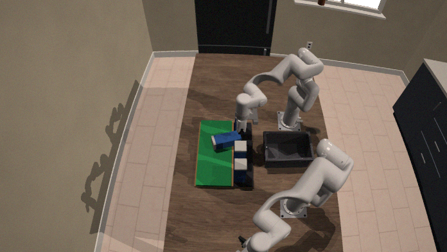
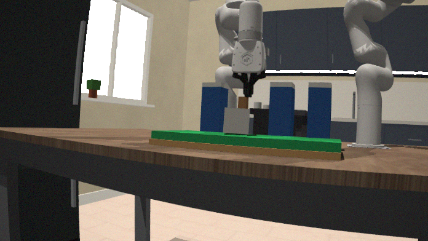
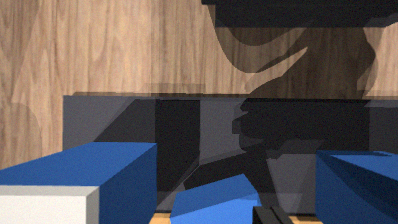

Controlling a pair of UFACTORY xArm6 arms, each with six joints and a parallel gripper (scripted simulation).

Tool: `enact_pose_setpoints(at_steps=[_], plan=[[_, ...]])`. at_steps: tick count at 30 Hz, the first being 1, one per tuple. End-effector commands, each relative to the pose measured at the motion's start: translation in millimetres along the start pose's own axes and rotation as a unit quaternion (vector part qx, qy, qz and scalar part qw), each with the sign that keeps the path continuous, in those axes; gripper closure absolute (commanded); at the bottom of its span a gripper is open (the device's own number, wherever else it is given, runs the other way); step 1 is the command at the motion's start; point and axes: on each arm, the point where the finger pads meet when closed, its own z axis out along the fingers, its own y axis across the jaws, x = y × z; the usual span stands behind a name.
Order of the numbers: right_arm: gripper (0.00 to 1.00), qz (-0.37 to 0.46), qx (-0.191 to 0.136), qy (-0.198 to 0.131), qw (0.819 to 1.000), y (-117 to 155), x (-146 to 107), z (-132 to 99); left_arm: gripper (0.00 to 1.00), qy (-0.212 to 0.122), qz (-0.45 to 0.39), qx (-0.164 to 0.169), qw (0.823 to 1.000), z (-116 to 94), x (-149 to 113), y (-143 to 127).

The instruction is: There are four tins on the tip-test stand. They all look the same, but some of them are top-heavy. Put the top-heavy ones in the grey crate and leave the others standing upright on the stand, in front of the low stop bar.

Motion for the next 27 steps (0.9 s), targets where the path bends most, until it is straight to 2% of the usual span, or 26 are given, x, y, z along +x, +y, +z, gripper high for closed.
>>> enact_pose_setpoints(at_steps=[1,12,27], plan=[[1.0,0.0,-0.001,-0.002,1.0,0.8,-1.8,-1.9,0.0,0.002,0.0,0.0,1.0,-1.5,0.9,0.0],[1.0,-0.001,-0.001,-0.002,1.0,1.1,-9.8,-2.0,0.0,0.002,0.0,0.0,1.0,-1.5,0.9,0.0],[1.0,-0.001,-0.001,-0.002,1.0,1.5,-5.8,-2.0,0.0,0.002,0.0,0.0,1.0,-1.5,0.9,0.0]])
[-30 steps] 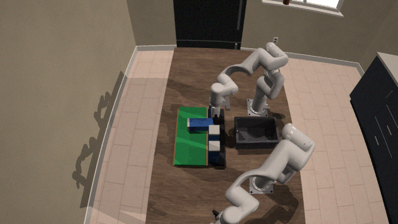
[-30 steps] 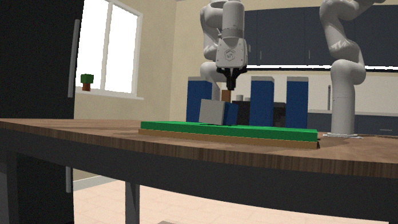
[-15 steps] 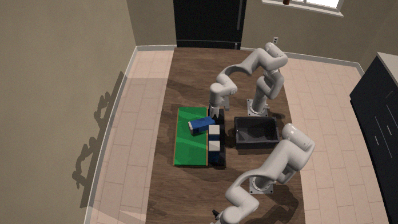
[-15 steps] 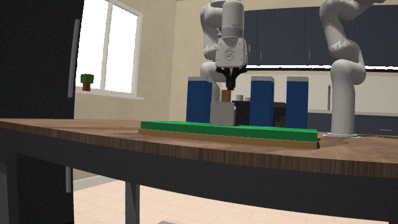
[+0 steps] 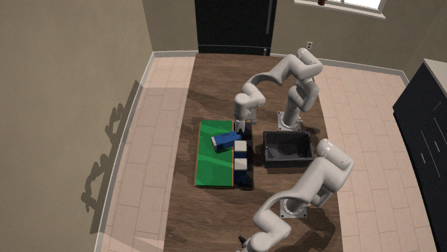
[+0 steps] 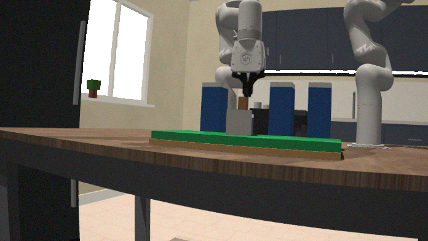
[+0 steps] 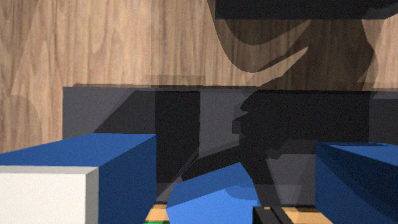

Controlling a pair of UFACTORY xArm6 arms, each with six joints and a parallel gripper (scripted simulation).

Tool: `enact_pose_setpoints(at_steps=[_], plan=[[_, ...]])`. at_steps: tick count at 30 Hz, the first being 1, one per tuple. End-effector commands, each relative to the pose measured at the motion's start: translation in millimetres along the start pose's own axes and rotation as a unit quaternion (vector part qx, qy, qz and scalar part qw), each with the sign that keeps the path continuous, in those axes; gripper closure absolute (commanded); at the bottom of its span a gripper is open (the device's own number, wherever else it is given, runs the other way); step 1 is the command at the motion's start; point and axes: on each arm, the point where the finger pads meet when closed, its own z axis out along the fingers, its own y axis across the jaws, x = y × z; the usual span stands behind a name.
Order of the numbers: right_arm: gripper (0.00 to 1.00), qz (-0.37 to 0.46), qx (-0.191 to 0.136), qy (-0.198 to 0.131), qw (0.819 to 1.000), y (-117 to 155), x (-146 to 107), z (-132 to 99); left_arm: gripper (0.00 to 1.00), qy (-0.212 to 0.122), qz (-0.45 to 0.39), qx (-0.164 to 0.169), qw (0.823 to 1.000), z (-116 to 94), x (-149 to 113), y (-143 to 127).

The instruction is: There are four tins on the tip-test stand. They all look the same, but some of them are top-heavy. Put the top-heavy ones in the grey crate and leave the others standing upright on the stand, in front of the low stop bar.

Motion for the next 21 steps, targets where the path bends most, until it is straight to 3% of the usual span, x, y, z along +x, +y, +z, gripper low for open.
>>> enact_pose_setpoints(at_steps=[1,21], plan=[[1.0,0.0,-0.001,-0.002,1.0,1.1,5.6,-1.8,0.0,0.002,0.0,0.0,1.0,-1.5,0.9,0.0],[1.0,0.0,-0.001,-0.002,1.0,0.3,14.5,-1.8,0.0,0.002,0.0,0.0,1.0,-1.5,0.9,0.0]])
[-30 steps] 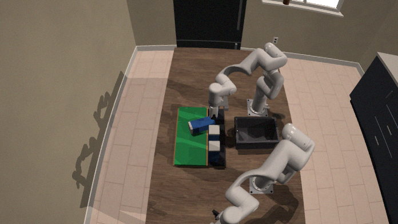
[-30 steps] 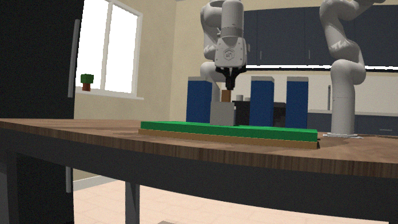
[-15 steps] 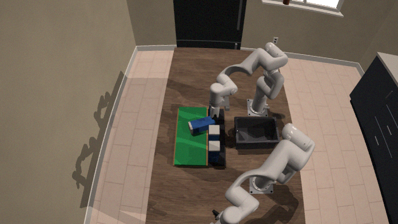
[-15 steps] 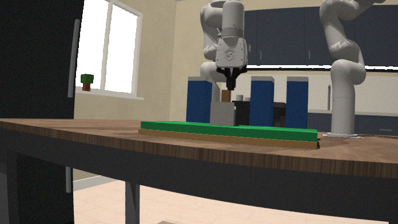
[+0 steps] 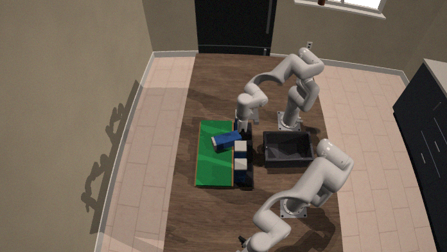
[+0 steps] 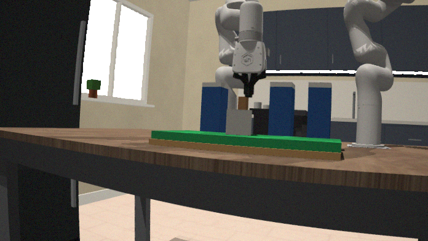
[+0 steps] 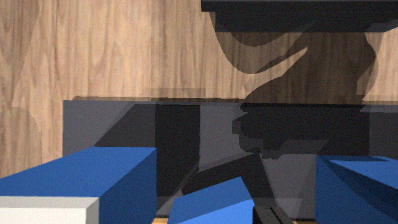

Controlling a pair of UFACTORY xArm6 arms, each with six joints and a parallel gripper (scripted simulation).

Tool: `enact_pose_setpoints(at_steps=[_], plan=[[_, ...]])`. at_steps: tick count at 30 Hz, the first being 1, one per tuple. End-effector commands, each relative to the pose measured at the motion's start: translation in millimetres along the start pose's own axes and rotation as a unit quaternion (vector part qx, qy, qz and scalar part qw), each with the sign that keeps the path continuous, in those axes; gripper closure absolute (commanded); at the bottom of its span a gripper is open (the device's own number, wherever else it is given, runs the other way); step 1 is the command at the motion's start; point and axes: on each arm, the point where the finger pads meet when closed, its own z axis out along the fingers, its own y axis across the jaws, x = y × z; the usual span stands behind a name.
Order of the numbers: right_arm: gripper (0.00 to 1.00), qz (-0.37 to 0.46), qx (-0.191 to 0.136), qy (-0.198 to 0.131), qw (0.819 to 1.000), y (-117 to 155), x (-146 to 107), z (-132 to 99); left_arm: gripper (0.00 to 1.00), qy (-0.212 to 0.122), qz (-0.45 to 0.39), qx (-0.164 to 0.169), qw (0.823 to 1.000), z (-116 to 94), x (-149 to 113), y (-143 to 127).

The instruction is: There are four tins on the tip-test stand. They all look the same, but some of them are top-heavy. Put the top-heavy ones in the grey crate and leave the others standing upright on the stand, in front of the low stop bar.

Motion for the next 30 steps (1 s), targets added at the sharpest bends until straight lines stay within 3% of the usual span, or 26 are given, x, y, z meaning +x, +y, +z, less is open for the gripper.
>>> enact_pose_setpoints(at_steps=[1,30], plan=[[1.0,0.0,-0.001,-0.002,1.0,1,1,-2,0.0,0.002,0.0,0.0,1.0,-2,1,0],[1.0,0.0,-0.001,-0.002,1.0,1,13,-2,0.0,0.002,0.0,0.0,1.0,-2,1,0]])
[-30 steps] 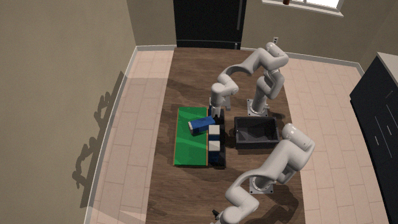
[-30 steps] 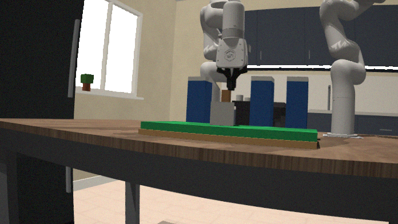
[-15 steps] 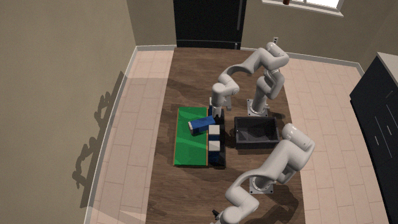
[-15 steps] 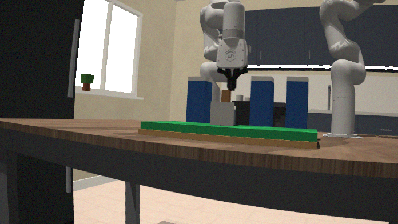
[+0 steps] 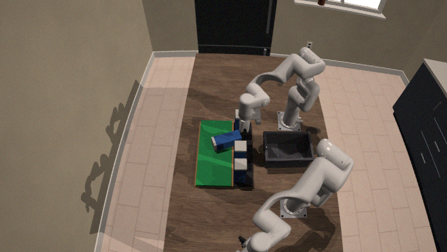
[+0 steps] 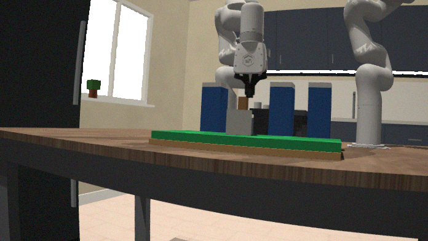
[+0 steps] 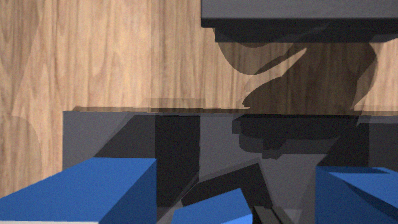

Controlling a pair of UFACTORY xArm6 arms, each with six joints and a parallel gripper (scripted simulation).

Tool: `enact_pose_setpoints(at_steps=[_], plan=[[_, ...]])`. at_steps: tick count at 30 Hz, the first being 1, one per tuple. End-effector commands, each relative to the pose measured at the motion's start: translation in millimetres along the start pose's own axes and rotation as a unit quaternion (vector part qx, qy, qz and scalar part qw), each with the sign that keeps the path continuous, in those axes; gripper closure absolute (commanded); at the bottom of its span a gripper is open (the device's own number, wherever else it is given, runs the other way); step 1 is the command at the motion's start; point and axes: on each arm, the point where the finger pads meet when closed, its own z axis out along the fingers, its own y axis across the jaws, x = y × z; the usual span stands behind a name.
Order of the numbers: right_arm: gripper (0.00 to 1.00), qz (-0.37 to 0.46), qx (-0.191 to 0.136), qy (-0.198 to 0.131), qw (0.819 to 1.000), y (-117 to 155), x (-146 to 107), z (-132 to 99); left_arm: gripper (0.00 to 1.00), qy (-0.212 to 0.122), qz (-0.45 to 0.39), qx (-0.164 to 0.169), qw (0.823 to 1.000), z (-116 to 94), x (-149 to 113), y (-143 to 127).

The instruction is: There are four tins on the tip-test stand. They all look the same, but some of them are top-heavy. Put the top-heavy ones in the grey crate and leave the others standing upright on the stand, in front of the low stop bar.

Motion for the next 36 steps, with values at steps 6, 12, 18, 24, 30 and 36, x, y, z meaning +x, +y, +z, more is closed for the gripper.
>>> enact_pose_setpoints(at_steps=[6,12,18,24,30,36], plan=[[1.0,-0.001,-0.001,-0.002,1.0,1,7,-2,0.0,0.002,0.0,0.0,1.0,-2,1,0],[1.0,-0.001,-0.001,-0.002,1.0,1,7,-2,0.0,0.002,0.0,0.0,1.0,-2,1,0],[1.0,0.0,-0.001,-0.002,1.0,1,14,-2,0.0,0.002,0.0,0.0,1.0,-2,1,0],[1.0,0.0,-0.001,-0.002,1.0,1,15,-2,0.0,0.002,0.0,0.0,1.0,-2,1,0],[1.0,0.0,-0.001,-0.002,1.0,1,15,-2,0.0,0.002,0.0,0.0,1.0,-2,1,0],[1.0,0.0,-0.001,-0.002,1.0,1,23,-2,0.0,0.002,0.0,0.0,1.0,-2,1,0]])
